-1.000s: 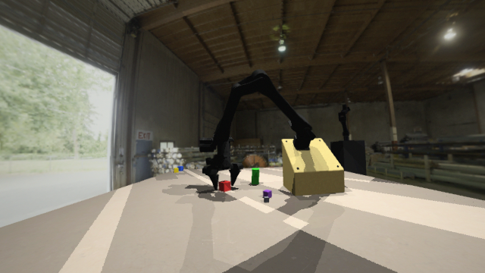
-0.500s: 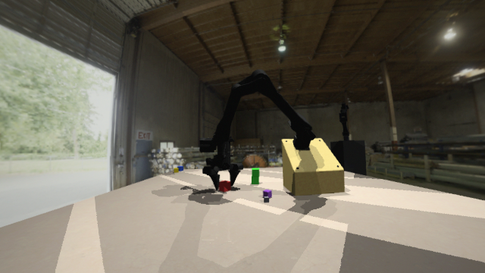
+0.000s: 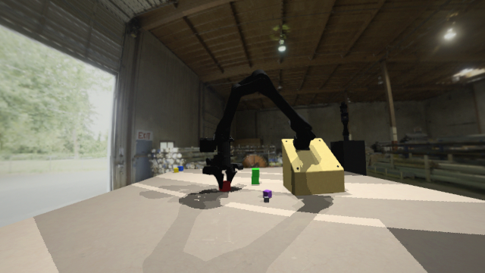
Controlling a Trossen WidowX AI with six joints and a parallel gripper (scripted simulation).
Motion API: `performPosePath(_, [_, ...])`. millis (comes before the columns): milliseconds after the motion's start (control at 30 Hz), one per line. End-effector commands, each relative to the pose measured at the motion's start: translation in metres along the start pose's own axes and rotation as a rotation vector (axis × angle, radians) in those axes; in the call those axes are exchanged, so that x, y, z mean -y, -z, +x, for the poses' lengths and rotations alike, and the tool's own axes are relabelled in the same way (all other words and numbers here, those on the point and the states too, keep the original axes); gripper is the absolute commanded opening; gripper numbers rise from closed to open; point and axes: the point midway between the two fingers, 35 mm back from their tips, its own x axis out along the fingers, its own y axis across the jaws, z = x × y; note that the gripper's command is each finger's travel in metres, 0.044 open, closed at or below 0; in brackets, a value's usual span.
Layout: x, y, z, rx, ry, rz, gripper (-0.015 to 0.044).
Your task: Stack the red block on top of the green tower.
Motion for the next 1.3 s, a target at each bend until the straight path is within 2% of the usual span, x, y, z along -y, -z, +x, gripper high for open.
performPosePath(0, [0.0,0.0,-0.003,-0.003,-0.002,0.004,0.0052])
performPosePath(67, [0.0,0.0,-0.01,-0.002,-0.002,0.004,0.0])
performPosePath(800, [0.0,-0.002,-0.114,0.002,0.001,0.004,0.0])
performPosePath(1133, [0.003,-0.001,-0.117,0.002,0.002,0.004,0.0])
performPosePath(1267, [0.029,-0.006,-0.119,0.011,0.008,0.006,0.0])
